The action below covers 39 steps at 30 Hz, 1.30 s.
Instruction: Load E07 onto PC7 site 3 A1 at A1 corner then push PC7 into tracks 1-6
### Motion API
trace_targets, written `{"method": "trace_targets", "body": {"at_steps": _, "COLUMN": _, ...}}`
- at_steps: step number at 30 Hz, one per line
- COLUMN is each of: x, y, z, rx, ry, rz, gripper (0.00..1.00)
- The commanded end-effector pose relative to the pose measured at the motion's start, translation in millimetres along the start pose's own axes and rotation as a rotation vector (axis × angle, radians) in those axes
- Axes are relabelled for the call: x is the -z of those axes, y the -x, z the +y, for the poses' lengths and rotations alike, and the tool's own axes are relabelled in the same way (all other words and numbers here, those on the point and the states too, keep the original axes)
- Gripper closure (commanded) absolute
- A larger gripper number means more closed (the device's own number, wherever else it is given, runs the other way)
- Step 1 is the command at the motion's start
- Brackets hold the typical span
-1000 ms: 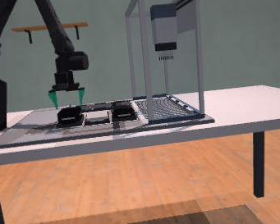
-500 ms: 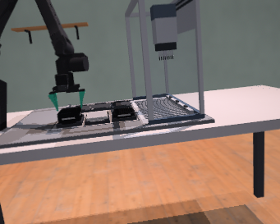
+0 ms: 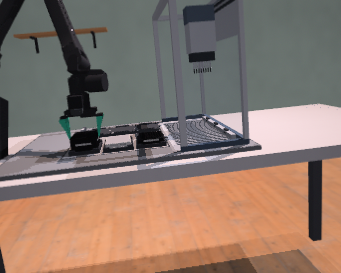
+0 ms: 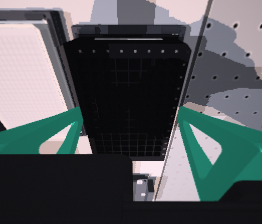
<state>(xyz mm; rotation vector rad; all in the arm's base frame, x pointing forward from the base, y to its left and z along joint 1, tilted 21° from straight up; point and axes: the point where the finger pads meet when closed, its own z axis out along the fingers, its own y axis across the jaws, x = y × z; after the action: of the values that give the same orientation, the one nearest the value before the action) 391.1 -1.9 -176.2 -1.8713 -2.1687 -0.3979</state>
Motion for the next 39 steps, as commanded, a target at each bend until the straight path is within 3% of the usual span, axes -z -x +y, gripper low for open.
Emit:
{"method": "trace_targets", "body": {"at_steps": 1, "x": -4.9, "y": -1, "z": 16, "rx": 0.008, "ry": 0.024, "rz": -0.009, "gripper": 0.00}}
{"method": "trace_targets", "body": {"at_steps": 28, "x": -30.2, "y": 0, "z": 15, "rx": 0.008, "ry": 0.023, "rz": -0.008, "gripper": 0.00}}
{"method": "trace_targets", "body": {"at_steps": 39, "x": -27.7, "y": -1, "z": 17, "rx": 0.010, "ry": 0.028, "rz": -0.009, "gripper": 0.00}}
